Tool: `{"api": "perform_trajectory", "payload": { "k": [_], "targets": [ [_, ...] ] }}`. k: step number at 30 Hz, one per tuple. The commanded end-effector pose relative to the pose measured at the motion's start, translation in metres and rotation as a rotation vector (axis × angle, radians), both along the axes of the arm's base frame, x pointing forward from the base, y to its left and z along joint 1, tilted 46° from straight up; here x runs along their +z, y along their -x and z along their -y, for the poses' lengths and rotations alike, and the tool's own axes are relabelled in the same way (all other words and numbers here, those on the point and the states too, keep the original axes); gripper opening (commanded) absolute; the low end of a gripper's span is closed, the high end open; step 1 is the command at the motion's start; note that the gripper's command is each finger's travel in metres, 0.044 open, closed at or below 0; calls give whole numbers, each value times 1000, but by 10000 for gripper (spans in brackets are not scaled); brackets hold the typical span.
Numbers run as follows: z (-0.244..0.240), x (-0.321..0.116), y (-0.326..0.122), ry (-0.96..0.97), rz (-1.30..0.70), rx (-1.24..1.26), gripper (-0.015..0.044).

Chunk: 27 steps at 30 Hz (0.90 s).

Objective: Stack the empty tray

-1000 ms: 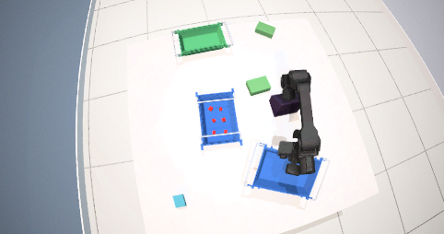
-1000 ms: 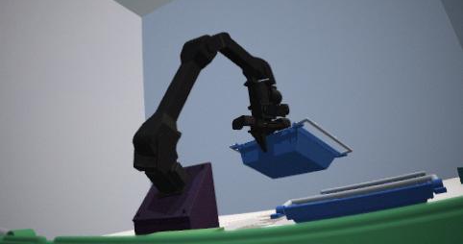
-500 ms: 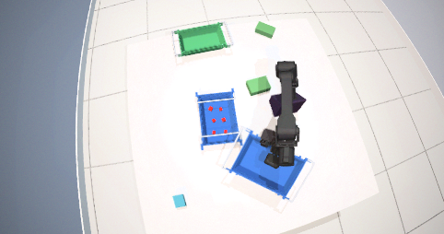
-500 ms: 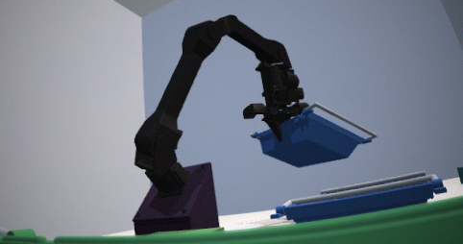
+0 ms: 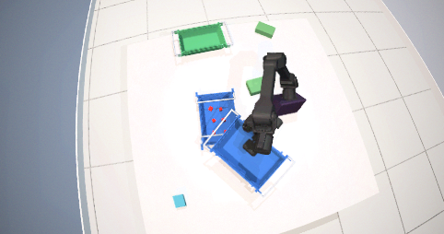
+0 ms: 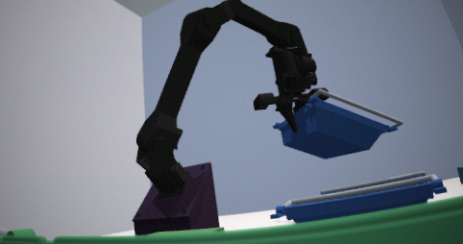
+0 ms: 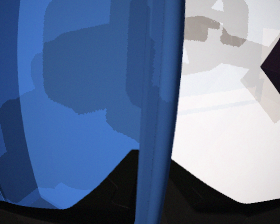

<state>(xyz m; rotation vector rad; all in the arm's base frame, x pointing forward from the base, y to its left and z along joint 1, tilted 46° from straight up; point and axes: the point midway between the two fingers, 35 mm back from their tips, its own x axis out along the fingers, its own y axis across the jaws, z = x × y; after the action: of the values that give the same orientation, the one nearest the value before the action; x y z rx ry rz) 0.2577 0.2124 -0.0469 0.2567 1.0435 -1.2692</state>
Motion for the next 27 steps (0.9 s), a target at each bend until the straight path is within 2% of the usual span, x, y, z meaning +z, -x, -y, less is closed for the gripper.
{"api": "perform_trajectory", "payload": {
  "k": [1,27],
  "targets": [
    [9,18,-15,-11,73,-41,0],
    [120,91,-69,62,369,-368,0]
  ]
}}
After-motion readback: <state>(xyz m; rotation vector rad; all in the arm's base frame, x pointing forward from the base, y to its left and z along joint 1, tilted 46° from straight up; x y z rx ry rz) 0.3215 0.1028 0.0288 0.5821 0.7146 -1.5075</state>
